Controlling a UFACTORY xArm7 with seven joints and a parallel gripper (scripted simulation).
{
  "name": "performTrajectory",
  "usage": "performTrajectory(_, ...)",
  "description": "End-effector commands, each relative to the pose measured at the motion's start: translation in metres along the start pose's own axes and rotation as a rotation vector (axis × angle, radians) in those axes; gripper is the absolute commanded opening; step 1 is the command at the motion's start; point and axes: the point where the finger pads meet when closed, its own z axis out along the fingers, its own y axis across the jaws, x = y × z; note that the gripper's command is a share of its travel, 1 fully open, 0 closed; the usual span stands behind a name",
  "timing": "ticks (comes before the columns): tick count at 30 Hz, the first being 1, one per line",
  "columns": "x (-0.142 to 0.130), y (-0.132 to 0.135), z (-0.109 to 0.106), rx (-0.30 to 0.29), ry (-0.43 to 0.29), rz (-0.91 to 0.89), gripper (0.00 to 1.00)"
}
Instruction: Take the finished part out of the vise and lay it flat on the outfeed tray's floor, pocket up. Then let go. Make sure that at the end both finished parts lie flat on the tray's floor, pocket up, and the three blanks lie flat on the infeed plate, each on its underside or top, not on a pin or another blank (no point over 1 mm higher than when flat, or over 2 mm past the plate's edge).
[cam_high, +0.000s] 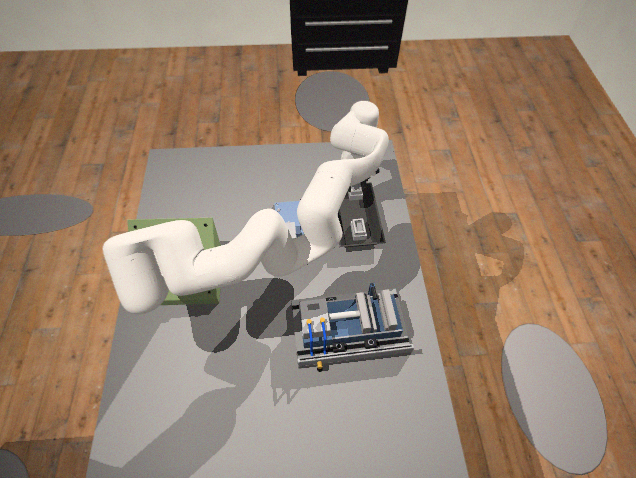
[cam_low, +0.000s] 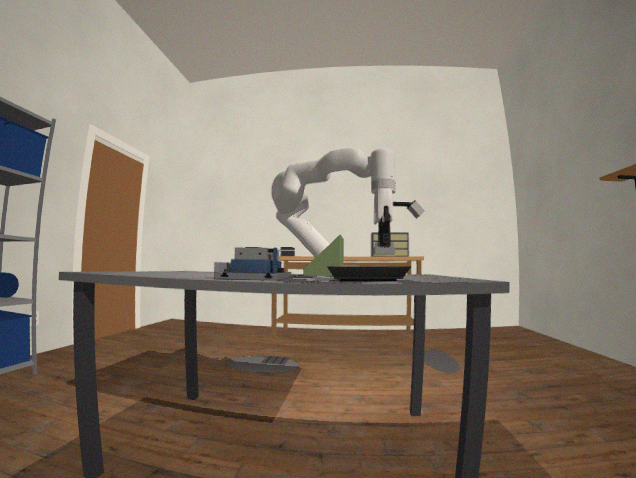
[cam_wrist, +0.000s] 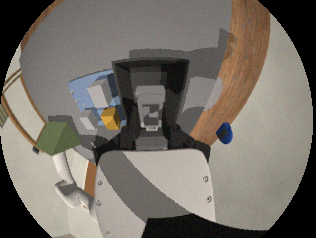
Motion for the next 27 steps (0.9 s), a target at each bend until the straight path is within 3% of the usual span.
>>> performTrajectory(1,0.001,0.001,0.005,-0.003,0.004,0.000,0.00)
performTrajectory(27,0.001,0.001,0.043,-0.003,0.004,0.000,0.00)
